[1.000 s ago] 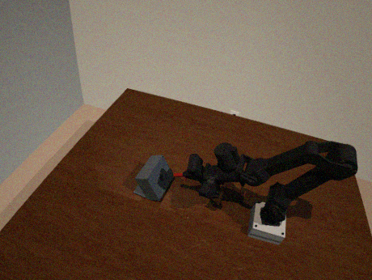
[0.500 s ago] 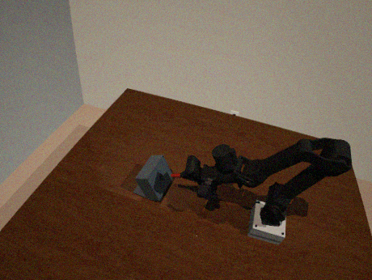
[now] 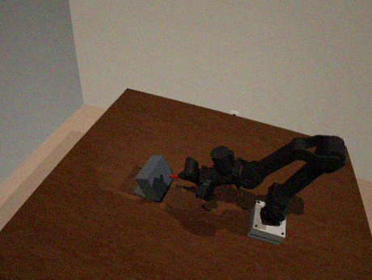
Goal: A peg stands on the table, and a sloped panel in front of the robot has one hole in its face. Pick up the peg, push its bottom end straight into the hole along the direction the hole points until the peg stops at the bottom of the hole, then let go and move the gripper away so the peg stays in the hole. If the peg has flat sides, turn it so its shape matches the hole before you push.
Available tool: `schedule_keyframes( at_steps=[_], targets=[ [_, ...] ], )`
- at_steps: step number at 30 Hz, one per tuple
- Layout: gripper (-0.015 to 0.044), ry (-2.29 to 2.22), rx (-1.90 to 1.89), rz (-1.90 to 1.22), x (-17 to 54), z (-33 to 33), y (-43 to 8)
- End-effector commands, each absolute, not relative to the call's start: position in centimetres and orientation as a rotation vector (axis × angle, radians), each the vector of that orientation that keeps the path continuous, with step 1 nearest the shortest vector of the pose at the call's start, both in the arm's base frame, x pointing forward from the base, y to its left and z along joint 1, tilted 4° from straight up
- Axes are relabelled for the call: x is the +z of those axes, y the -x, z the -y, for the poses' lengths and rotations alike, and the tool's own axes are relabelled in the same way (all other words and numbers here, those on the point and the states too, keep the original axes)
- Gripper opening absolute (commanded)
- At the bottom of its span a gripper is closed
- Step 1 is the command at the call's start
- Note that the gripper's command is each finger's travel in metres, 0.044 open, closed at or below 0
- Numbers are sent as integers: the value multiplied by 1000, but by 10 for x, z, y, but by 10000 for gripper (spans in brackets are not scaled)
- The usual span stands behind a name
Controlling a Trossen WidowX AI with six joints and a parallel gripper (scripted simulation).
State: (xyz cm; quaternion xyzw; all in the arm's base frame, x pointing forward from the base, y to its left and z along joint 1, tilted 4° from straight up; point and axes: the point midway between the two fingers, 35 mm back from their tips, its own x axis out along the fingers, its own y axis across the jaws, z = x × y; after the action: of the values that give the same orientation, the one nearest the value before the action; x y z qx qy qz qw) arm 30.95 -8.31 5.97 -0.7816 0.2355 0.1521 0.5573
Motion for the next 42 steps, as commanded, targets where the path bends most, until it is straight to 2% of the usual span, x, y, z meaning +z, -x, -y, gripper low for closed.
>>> schedule_keyframes(
  at_steps=[1, 42],
  targets=[
    [0, 1848, 365, -561, 56, 83, -310],
    [0, 1850, 341, -538, 40, 86, -333]
  ],
)
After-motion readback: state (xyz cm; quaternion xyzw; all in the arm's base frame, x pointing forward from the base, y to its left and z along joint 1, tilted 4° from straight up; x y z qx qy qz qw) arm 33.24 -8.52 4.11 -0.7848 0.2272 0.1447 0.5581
